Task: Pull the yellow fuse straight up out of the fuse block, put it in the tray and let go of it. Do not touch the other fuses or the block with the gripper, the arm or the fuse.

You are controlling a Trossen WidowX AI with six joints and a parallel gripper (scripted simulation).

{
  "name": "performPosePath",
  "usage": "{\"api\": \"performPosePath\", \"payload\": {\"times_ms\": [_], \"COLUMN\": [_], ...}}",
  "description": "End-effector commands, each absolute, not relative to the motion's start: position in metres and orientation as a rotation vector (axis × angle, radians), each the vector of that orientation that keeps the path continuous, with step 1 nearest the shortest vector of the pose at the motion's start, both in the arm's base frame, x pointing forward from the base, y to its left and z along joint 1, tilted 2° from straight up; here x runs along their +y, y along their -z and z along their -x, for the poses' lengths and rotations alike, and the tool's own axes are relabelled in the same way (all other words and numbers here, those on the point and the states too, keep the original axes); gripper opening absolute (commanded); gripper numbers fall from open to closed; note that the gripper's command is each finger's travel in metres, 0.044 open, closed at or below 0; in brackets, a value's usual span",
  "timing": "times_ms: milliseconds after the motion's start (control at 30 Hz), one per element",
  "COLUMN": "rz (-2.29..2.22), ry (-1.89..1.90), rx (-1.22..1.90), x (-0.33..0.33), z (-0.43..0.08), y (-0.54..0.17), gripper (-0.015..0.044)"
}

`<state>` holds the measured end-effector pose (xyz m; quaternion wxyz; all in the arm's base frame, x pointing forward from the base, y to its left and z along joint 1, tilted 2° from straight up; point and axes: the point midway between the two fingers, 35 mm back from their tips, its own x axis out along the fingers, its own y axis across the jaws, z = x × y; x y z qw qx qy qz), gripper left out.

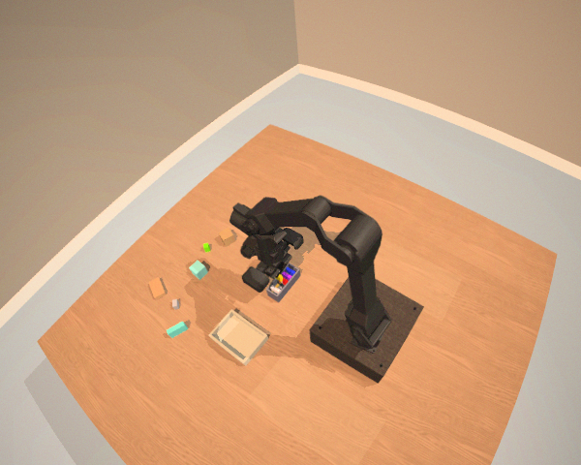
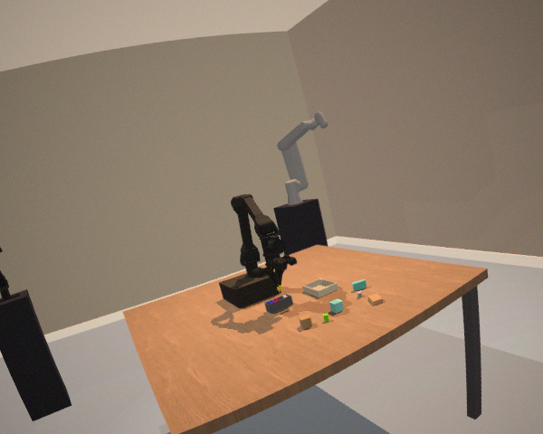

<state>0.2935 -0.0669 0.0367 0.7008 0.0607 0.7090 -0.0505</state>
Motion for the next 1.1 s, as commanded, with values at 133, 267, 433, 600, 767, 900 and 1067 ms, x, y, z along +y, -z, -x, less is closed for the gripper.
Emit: {"api": "performPosePath", "payload": {"times_ms": [133,267,433,600,767,900,1067], "rz": [-0.137,-0.139,-0.140,-0.142,-0.144,-0.146,-0.148], "ry": [0.116,0.115,0.113,0.111,0.109,0.107,0.105], "rx": [1.571,1.570,1.570,1.569,1.570,1.570,1.571], "x": [-0.041,-0.020,0.007,0.036,0.065,0.089,0.118], "z": [-0.307,-0.315,-0.322,-0.327,-0.329,-0.329,-0.327], "y": [-0.040,-0.041,-0.042,-0.042,-0.043,-0.043,-0.044], "gripper": [0.0000,0.0000,0.0000,0.0000,0.0000,0.0000,0.0000]}}
